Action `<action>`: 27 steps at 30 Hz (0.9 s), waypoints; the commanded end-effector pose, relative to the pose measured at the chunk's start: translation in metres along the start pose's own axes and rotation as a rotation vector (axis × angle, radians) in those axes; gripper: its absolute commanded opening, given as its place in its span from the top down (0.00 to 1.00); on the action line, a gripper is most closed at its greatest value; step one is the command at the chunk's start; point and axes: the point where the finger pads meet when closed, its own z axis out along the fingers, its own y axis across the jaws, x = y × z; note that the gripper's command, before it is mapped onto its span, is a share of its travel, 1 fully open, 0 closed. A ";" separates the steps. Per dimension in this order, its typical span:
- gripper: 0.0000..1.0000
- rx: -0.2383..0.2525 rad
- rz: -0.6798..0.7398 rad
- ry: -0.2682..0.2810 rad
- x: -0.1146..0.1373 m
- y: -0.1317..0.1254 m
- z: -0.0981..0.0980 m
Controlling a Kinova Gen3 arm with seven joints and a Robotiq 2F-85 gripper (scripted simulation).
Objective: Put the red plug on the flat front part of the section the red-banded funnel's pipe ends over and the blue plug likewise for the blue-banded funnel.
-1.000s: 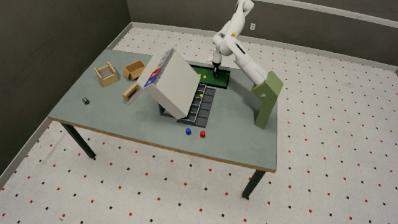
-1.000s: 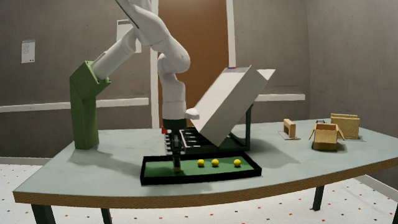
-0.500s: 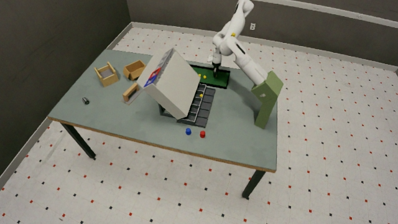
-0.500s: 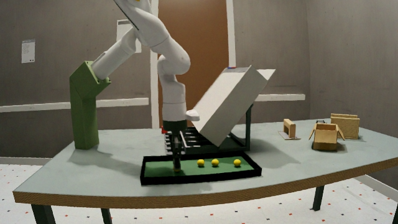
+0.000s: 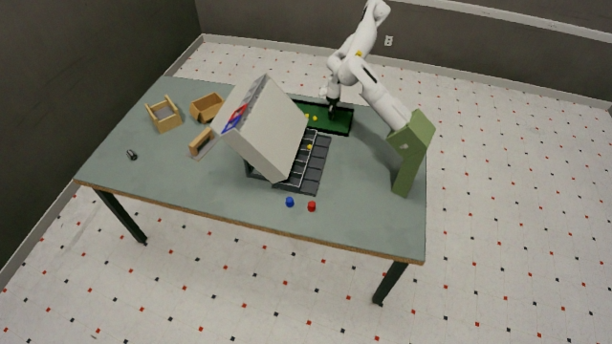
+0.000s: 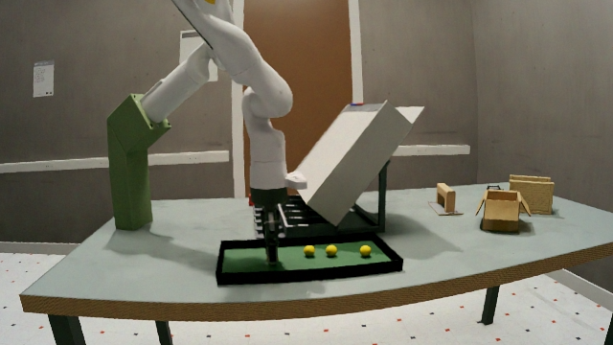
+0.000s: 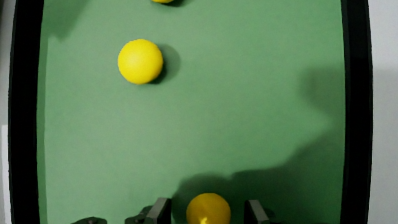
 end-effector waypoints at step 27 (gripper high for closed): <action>1.00 -0.001 0.000 0.000 0.001 0.001 0.008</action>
